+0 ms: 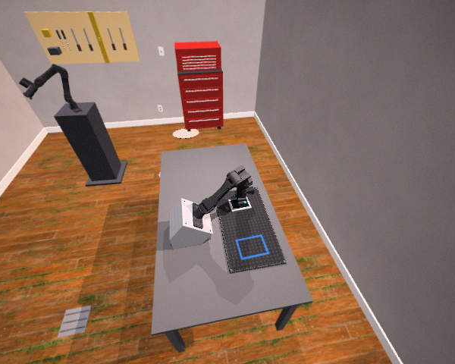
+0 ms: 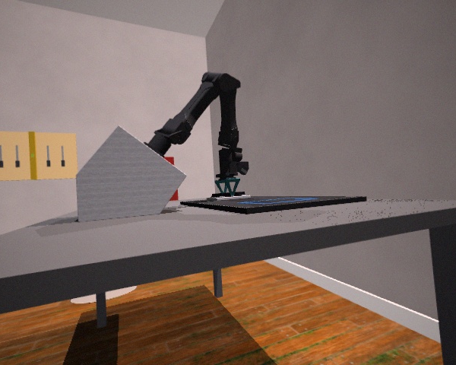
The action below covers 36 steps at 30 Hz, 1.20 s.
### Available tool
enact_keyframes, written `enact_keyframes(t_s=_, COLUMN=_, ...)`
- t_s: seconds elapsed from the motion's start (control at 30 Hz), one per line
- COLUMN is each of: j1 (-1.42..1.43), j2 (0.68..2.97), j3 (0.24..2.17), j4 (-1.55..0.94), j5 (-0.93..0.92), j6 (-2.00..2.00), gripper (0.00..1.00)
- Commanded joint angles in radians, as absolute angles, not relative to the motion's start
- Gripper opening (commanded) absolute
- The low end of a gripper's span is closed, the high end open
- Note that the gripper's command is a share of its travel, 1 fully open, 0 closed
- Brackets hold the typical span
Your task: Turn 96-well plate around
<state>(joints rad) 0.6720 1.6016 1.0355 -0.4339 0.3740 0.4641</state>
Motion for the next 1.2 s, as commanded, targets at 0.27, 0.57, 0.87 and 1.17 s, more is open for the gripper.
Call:
enact_keyframes(t_s=0.27, j1=0.672, j2=1.599, j3=1.036, j4=-0.424, j5=0.373, j6=0.462, gripper=0.0)
enact_keyframes(t_s=0.57, j1=0.672, j2=1.599, j3=1.036, j4=-0.424, j5=0.373, j6=0.462, gripper=1.0)
enact_keyframes(t_s=0.87, j1=0.672, j2=1.599, j3=1.036, j4=-0.424, j5=0.373, j6=0.462, gripper=1.0)
enact_keyframes(t_s=1.17, j1=0.682, j2=1.577, j3=1.04, j4=-0.453, j5=0.378, j6=0.47, gripper=1.0)
